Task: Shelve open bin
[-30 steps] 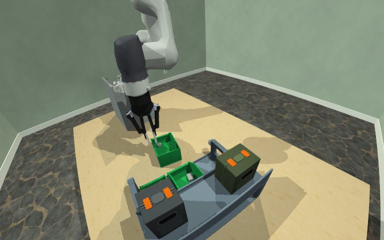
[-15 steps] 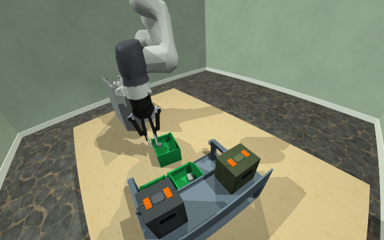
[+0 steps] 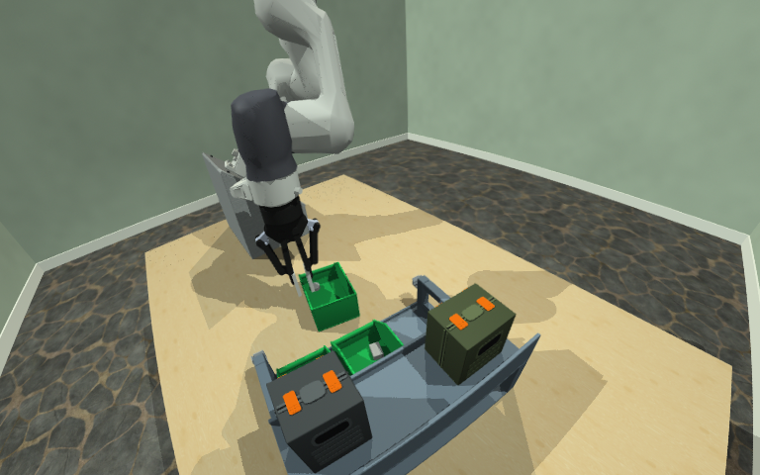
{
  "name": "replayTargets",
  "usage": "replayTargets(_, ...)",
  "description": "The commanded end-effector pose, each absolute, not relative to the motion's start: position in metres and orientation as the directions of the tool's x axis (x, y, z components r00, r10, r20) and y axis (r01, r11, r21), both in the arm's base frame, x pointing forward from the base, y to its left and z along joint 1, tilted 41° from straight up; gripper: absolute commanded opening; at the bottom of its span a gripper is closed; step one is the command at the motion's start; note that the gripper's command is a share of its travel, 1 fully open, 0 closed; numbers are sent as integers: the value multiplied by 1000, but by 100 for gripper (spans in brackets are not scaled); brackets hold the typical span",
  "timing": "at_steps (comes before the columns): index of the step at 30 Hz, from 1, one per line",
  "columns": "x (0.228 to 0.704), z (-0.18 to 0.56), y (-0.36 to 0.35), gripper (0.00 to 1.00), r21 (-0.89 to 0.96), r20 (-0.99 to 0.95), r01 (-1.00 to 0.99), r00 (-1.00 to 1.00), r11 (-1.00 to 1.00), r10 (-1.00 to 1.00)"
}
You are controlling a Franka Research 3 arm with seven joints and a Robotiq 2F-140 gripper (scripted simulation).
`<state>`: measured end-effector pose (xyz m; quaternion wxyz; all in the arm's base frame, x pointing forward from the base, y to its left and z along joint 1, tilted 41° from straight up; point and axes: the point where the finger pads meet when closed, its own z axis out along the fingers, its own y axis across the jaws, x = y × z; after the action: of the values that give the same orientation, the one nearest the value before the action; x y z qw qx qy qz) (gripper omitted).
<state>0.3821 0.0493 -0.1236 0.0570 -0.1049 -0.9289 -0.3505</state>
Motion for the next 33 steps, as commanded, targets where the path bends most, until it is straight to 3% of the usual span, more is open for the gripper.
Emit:
replayTargets(1,385,-128,50,15,635,172,234,-972,736,160)
replayTargets(33,384,-135,56,15,635,172,234,-972,736,160)
